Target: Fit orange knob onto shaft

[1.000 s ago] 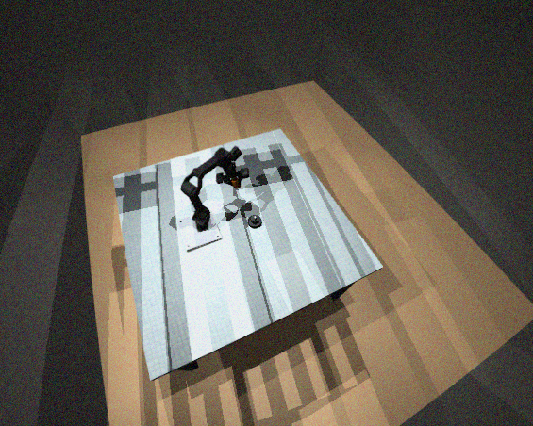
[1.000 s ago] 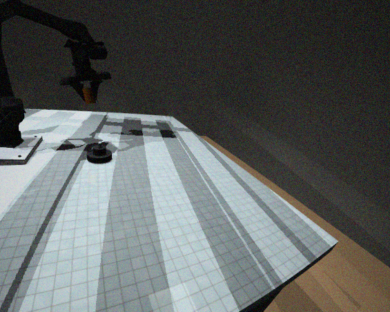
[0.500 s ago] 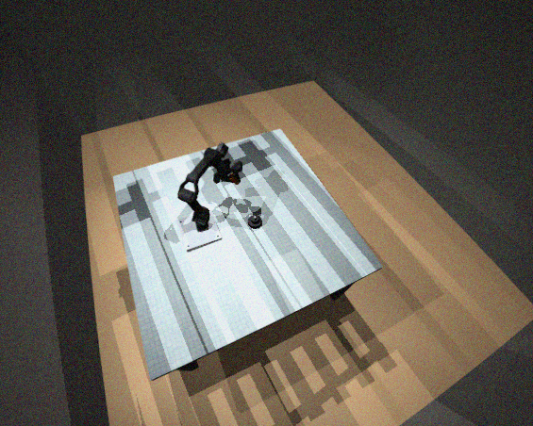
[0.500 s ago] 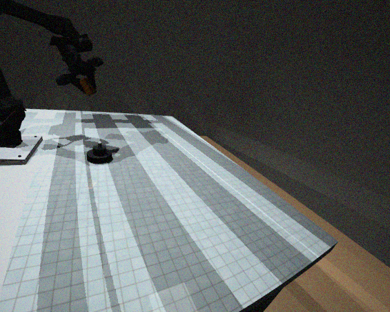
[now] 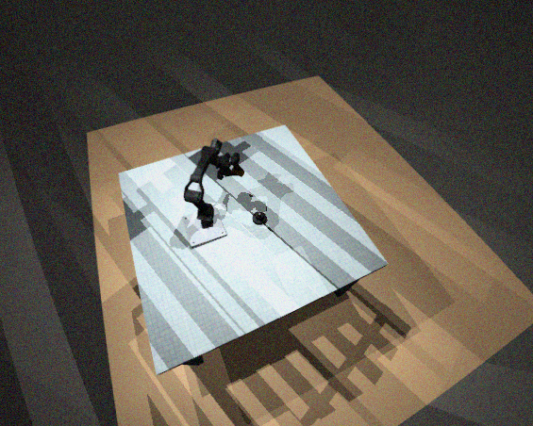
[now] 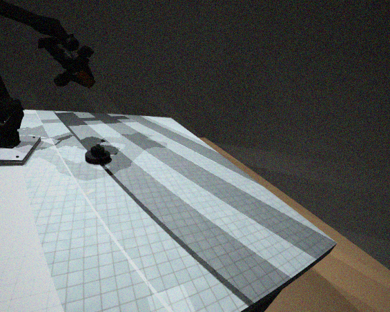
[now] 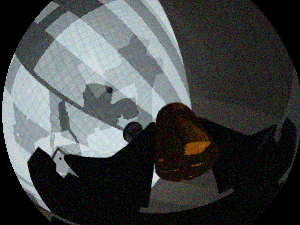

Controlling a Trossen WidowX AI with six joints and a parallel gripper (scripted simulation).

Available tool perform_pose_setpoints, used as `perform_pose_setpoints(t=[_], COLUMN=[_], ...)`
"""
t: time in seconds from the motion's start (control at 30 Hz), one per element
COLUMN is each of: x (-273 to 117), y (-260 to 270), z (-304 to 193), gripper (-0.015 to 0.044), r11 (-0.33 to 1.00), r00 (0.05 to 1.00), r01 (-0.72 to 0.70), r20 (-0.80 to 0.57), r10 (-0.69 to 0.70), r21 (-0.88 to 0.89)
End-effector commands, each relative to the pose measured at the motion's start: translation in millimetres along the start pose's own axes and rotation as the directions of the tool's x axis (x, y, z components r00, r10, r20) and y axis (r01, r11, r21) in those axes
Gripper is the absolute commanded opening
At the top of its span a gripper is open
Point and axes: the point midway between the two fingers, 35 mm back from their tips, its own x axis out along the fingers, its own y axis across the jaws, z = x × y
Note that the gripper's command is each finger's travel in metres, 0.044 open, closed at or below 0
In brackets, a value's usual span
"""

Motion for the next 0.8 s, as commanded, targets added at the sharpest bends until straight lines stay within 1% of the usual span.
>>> perform_pose_setpoints(t=[0.0, 0.13, 0.5, 0.53, 0.57, 0.77], x=[-4.4, -4.3, -3.8, -3.8, -2.4, -2.4], y=[-4.4, -4.1, -0.2, -0.1, 1.3, 1.3], z=[-2.1, -2.1, -2.0, -2.0, 0.1, 0.1], gripper=[0.0000, 0.0000, 0.0000, 0.0000, 0.0000, 0.0000], r11=[0.999, 0.998, 0.986, 0.986, 0.991, 0.991], r00=[0.999, 0.998, 0.986, 0.986, 0.991, 0.991], r01=[0.049, 0.057, 0.166, 0.169, 0.137, 0.137], r20=[0.004, 0.003, 0.001, 0.001, -0.001, -0.001], r10=[-0.049, -0.058, -0.166, -0.169, -0.137, -0.137], r21=[0.016, 0.016, 0.016, 0.016, 0.001, 0.001])
